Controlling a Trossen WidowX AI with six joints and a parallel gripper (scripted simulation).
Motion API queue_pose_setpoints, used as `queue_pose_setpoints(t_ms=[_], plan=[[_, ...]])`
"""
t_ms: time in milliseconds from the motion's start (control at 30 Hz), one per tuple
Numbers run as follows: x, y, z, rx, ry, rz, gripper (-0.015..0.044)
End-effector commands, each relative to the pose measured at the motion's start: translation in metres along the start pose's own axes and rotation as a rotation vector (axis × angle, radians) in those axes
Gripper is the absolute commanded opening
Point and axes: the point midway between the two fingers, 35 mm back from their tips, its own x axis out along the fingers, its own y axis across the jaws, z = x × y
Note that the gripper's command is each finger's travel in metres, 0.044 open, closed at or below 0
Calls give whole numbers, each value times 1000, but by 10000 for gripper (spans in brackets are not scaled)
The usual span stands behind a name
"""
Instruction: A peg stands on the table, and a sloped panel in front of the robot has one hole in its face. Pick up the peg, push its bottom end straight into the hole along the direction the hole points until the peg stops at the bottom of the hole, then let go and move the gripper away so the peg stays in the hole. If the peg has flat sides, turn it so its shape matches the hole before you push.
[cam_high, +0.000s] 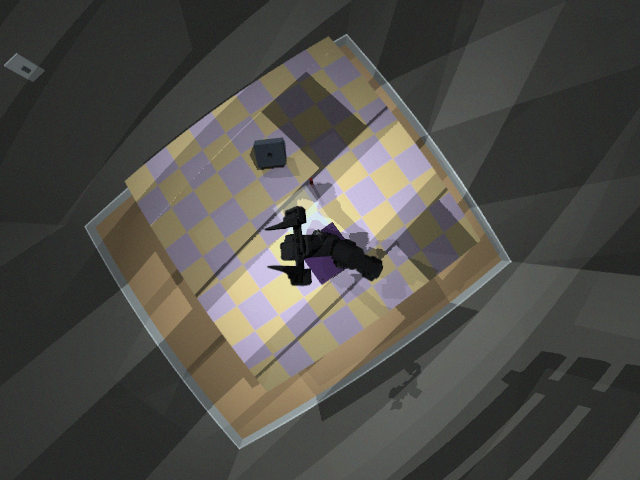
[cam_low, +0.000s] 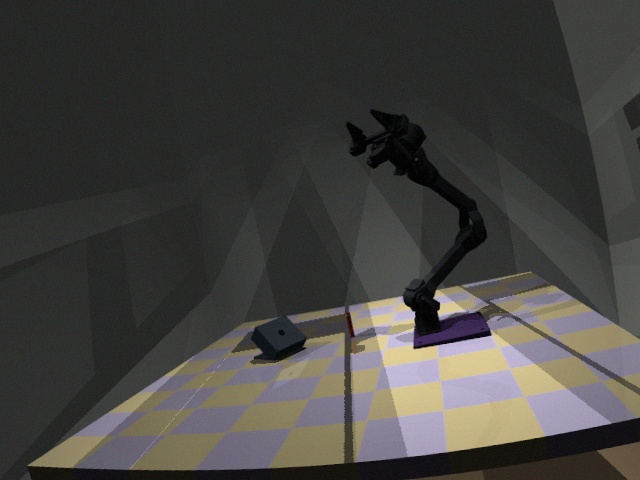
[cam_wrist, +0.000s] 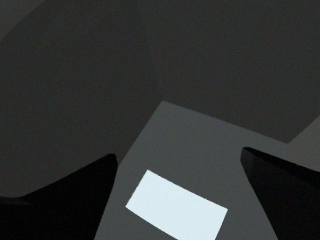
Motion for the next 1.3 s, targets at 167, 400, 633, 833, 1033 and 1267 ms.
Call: queue_pose_setpoints(t_ms=[167, 400, 633, 833, 1033, 1267], plan=[[6, 12, 11, 118, -31, 46, 440], [14, 31, 29, 302, -70, 125, 440], [20, 51, 46, 485, -97, 213, 440], [23, 68, 61, 641, -107, 294, 440], [25, 85, 76, 796, -106, 380, 440], [24, 106, 92, 974, -87, 485, 440]])
